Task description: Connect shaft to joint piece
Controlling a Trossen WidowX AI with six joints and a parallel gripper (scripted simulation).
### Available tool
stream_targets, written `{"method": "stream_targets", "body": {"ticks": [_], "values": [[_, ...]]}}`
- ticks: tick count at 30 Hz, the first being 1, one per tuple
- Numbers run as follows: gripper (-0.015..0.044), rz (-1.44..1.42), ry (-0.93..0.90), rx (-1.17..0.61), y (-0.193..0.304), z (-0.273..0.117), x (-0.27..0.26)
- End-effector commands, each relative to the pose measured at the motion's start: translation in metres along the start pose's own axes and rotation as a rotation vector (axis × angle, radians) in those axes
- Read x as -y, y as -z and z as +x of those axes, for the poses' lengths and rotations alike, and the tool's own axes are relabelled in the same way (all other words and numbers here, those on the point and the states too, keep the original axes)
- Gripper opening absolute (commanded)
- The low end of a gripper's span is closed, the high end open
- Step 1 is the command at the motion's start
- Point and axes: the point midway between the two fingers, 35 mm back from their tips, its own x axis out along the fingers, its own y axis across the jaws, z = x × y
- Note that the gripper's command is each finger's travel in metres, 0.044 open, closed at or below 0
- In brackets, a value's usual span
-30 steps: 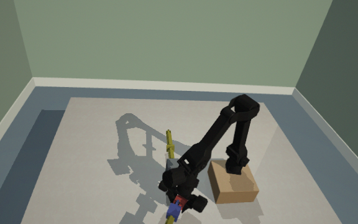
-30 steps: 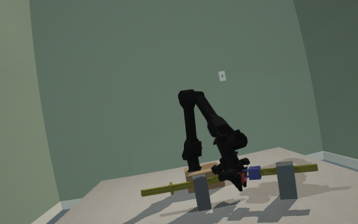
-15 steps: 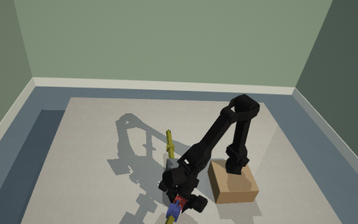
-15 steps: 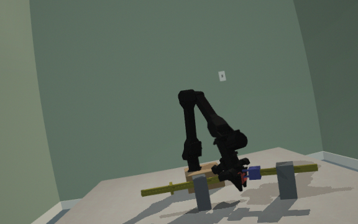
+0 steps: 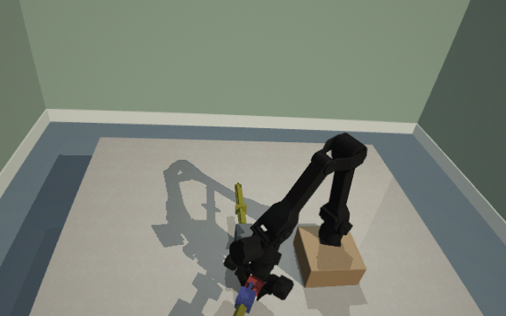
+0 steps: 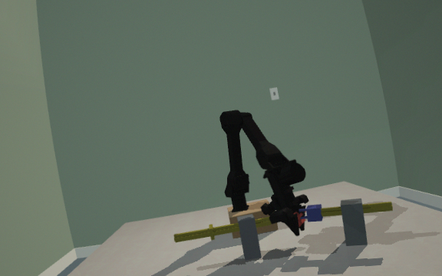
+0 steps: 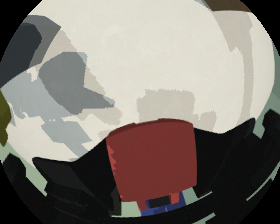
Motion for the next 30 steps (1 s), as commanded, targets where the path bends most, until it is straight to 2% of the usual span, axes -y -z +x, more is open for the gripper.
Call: {"method": "stream_targets", "body": {"ticks": [1,3,5,10,16,22,30], "values": [[0.0182,0.005,0.0,0.001,-0.0004,0.0005,0.0],[0.0182,0.005,0.0,0.001,-0.0004,0.0005,0.0],[0.0147,0.0,0.0,0.0,0.0,0.0,0.0],[0.0147,0.0,0.0,0.0,0.0,0.0,0.0],[0.0,0.0,0.0,0.0,0.0,0.0,0.0],[0.0,-0.008,0.002,0.01,-0.0002,-0.0003,-0.0002],[0.0,-0.098,0.02,0.121,-0.0021,-0.004,-0.0028]]}}
